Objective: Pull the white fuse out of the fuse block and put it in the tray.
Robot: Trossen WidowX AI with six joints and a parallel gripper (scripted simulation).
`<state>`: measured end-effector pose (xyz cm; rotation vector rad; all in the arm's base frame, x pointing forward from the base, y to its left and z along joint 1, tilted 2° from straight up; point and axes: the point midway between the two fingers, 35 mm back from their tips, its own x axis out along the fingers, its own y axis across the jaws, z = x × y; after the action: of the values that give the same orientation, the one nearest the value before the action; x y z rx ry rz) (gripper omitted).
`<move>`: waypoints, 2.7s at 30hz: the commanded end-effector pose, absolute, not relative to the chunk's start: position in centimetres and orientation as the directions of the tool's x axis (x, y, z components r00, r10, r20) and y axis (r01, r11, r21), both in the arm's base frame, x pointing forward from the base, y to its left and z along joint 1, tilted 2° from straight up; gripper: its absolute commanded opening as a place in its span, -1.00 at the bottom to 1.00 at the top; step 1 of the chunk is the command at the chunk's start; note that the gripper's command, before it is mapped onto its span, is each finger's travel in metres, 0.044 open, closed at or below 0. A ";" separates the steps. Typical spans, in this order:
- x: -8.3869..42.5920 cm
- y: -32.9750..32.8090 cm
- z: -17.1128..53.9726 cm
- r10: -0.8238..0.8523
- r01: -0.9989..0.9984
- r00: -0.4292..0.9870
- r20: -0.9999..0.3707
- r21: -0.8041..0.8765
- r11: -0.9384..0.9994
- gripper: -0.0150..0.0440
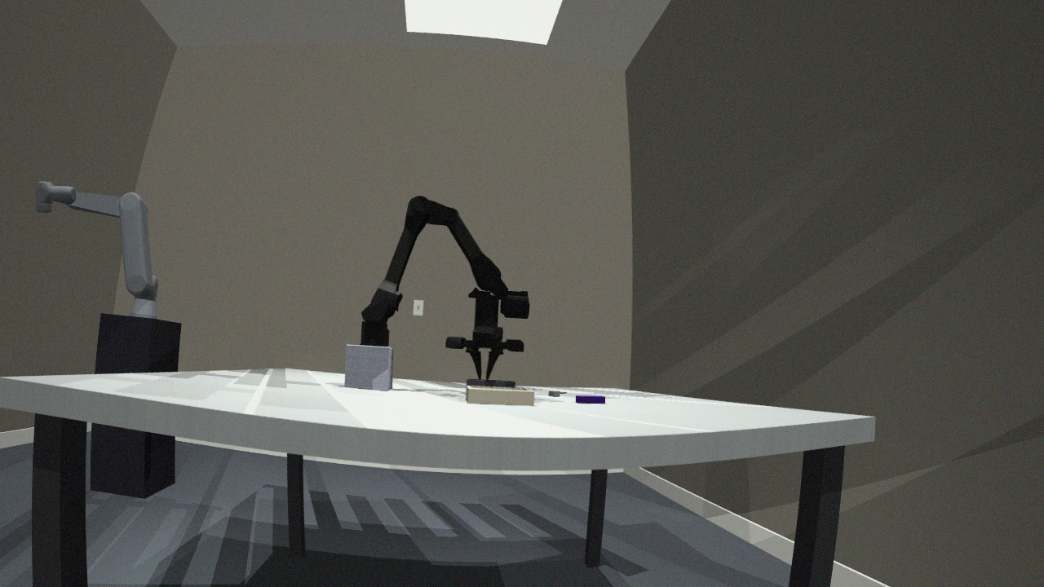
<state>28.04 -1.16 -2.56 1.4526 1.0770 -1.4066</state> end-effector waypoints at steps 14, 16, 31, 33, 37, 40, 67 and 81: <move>28.0 -1.1 -3.2 0.033 0.956 0.006 -0.999 -0.004 -0.293 -0.38; 28.0 -1.1 -3.2 0.033 0.956 0.006 -0.999 -0.004 -0.293 -0.43; 28.0 -1.1 -2.8 0.033 0.956 0.006 -0.999 -0.004 -0.293 -0.49; 28.0 -1.1 -2.7 0.033 0.956 0.006 -0.999 -0.004 -0.293 -0.49; 28.1 -1.2 -2.5 0.033 0.956 0.006 -0.999 -0.004 -0.294 -0.49; 28.1 -1.2 -2.4 0.033 0.956 0.006 -0.999 -0.004 -0.294 -0.49; 28.1 -1.2 -1.0 0.034 0.955 0.007 -0.999 -0.003 -0.295 -0.49; 28.1 -1.2 -0.3 0.034 0.955 0.007 -0.999 -0.003 -0.296 -0.49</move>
<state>28.03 -1.20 -0.52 1.4534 1.0769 -1.4101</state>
